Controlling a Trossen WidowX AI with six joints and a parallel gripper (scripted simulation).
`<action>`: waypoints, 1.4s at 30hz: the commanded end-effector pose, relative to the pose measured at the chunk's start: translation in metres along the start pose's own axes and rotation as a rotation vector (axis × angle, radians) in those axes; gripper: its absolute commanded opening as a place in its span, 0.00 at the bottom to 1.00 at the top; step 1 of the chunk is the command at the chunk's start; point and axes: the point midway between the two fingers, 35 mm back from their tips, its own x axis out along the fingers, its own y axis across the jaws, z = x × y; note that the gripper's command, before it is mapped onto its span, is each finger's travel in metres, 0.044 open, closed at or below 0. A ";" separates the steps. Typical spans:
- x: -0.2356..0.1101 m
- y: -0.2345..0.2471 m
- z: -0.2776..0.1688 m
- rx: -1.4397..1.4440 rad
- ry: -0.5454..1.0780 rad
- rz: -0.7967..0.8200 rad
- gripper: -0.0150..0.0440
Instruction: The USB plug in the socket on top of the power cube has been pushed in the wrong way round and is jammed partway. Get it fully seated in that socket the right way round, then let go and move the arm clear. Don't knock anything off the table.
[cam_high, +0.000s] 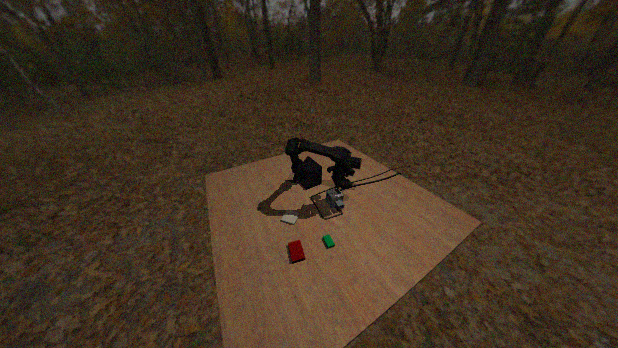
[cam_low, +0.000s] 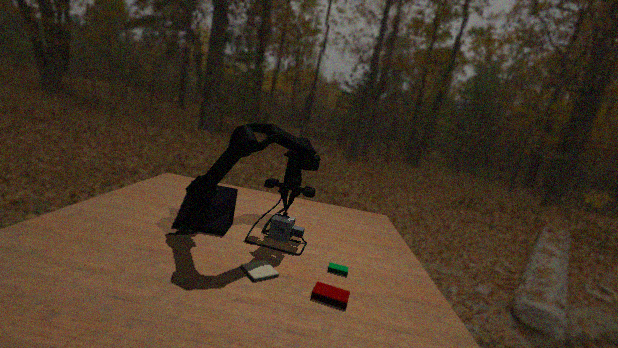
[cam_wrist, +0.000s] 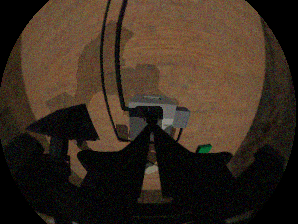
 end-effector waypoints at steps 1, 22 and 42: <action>0.000 -0.001 0.000 -0.002 0.000 -0.004 0.25; 0.003 -0.001 0.000 -0.002 0.001 -0.004 0.25; 0.005 -0.001 0.000 -0.002 0.001 -0.004 0.25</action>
